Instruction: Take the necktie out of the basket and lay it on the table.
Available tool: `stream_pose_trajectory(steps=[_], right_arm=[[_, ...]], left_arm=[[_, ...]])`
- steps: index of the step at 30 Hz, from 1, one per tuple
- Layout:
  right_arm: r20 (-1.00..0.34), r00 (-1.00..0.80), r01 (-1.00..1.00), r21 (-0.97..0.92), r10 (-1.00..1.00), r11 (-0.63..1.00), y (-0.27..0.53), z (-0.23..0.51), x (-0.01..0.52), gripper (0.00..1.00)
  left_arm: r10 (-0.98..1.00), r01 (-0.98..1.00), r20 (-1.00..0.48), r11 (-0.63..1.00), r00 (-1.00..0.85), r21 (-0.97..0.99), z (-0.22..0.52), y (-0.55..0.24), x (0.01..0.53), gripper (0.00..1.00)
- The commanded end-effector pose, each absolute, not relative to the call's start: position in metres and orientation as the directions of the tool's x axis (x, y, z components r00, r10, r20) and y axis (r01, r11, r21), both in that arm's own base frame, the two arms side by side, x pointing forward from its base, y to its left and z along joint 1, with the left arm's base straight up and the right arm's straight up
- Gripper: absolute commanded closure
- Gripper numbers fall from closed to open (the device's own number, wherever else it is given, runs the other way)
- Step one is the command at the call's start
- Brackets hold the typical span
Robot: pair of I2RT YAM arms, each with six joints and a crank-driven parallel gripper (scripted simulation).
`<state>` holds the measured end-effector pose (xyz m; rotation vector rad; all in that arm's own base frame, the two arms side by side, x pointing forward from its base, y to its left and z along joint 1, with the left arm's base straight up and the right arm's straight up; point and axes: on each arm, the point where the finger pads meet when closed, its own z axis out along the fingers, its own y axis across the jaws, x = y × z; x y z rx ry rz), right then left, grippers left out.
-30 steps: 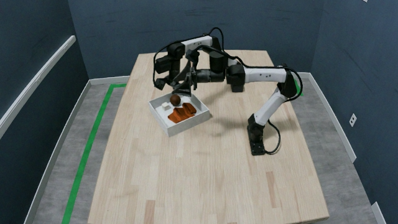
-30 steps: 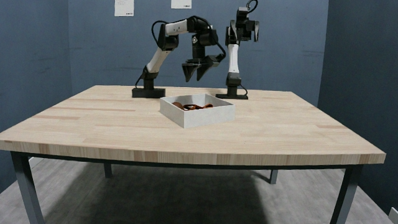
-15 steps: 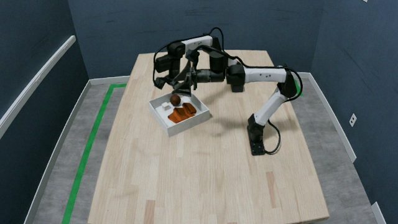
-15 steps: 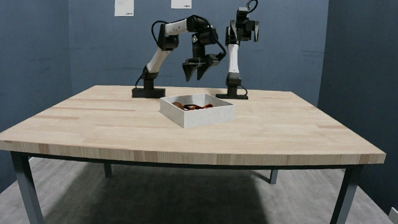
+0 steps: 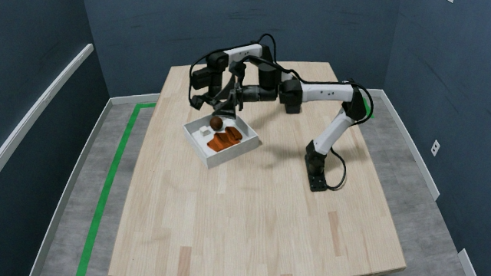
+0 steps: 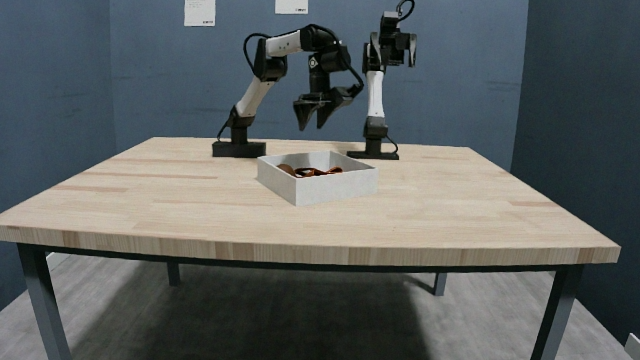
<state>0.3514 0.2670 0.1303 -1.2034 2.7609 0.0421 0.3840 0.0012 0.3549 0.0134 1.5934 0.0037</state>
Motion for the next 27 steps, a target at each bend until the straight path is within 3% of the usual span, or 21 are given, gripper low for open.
stream_pose_trajectory(steps=[1,27], right_arm=[[0.024,-0.673,-0.739,0.010,-0.739,0.674,0.2710,0.1478,0.3515,0.20],[0.024,-0.674,-0.739,0.010,-0.739,0.674,0.2717,0.1521,0.3508,0.20]], left_arm=[[0.011,0.006,-1.000,1.000,-0.023,0.011,0.3549,0.0012,0.3840,0.00],[0.011,0.006,-1.000,1.000,-0.023,0.011,0.3549,0.0012,0.3840,0.00]])
